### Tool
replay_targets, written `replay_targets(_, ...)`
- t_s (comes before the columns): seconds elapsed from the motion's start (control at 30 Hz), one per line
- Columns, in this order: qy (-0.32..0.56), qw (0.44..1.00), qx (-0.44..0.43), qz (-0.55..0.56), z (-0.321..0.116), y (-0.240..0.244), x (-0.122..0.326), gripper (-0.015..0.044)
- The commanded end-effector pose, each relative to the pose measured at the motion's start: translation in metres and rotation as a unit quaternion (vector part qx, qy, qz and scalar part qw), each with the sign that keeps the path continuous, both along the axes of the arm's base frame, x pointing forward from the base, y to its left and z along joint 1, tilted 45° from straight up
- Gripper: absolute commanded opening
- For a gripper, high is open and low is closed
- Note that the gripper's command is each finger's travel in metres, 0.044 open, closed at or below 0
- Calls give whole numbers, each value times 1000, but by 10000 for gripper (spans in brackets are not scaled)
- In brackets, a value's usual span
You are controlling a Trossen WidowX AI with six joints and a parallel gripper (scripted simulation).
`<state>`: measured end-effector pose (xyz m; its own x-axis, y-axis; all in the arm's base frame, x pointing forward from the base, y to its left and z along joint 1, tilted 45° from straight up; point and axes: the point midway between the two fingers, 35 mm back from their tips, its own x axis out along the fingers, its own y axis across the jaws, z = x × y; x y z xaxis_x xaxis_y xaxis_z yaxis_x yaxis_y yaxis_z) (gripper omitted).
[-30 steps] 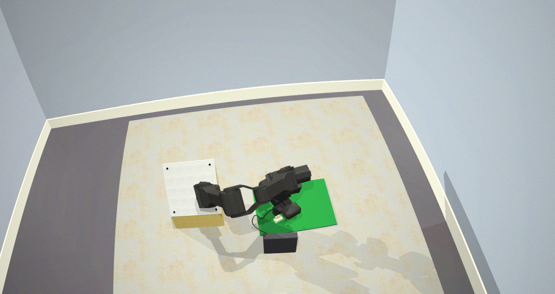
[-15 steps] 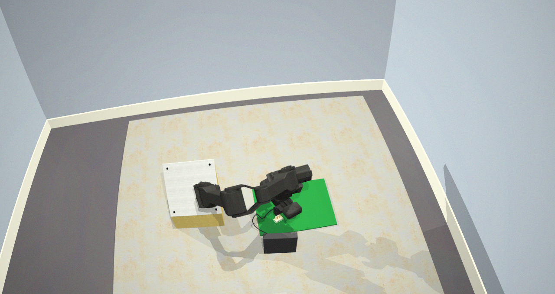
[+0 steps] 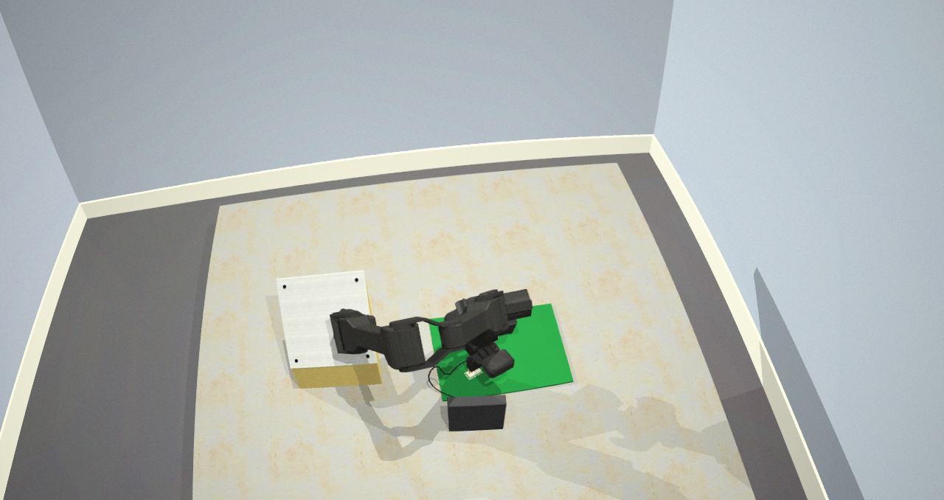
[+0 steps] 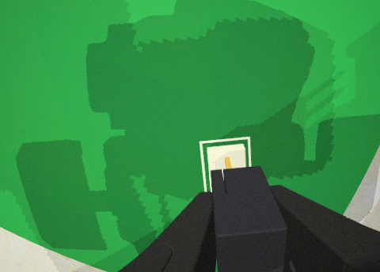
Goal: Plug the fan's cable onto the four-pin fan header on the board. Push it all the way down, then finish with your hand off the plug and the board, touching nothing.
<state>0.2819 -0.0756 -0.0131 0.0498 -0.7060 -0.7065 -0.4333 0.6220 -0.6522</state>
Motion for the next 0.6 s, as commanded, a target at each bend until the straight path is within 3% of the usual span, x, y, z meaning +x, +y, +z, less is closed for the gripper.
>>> replay_targets(0.0, 2, 1000, -2, 3, -1, 0, -1, 0)
replay_targets(0.57, 7, 1000, -2, 9, -1, 0, -4, 0)
